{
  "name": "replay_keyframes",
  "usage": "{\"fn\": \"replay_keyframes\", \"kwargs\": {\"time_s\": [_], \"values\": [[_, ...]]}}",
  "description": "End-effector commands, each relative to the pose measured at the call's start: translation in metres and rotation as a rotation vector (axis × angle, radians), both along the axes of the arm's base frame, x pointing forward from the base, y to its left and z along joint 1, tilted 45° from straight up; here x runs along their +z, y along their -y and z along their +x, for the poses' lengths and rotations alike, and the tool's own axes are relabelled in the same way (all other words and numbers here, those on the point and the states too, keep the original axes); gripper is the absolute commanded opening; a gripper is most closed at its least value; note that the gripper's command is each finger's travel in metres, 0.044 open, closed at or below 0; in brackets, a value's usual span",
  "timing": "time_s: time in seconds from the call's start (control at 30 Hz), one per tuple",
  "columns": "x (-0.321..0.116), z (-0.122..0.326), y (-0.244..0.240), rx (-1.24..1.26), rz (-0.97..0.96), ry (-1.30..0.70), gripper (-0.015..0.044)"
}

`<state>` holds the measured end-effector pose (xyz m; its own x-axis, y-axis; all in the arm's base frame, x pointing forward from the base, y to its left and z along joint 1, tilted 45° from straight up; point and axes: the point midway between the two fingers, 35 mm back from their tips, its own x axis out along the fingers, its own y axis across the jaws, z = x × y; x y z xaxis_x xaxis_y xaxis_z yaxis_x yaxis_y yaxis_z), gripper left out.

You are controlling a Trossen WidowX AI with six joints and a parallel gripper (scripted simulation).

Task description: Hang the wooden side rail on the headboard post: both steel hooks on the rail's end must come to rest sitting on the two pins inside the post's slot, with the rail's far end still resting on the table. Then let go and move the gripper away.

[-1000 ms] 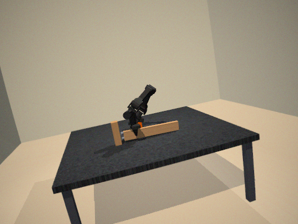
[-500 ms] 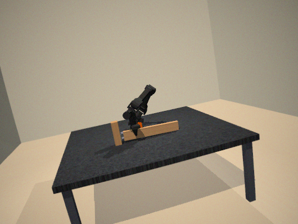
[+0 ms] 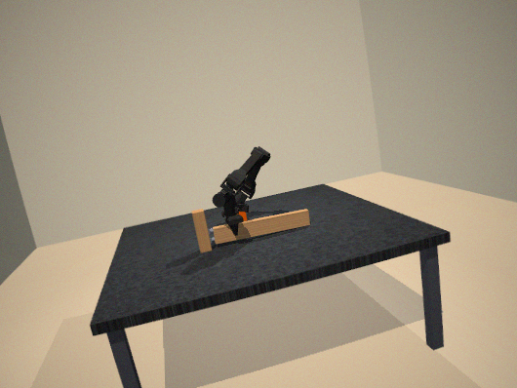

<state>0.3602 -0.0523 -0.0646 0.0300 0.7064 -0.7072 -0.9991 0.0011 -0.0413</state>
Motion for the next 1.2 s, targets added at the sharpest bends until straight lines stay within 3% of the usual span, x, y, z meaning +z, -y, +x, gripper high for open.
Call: {"fn": "replay_keyframes", "kwargs": {"time_s": [0.0,1.17], "values": [[-0.0006,-0.0011,0.0046,-0.003,-0.005,0.003,0.0000],[-0.0036,-0.0013,0.0068,-0.003,-0.005,0.003,0.0000]]}}
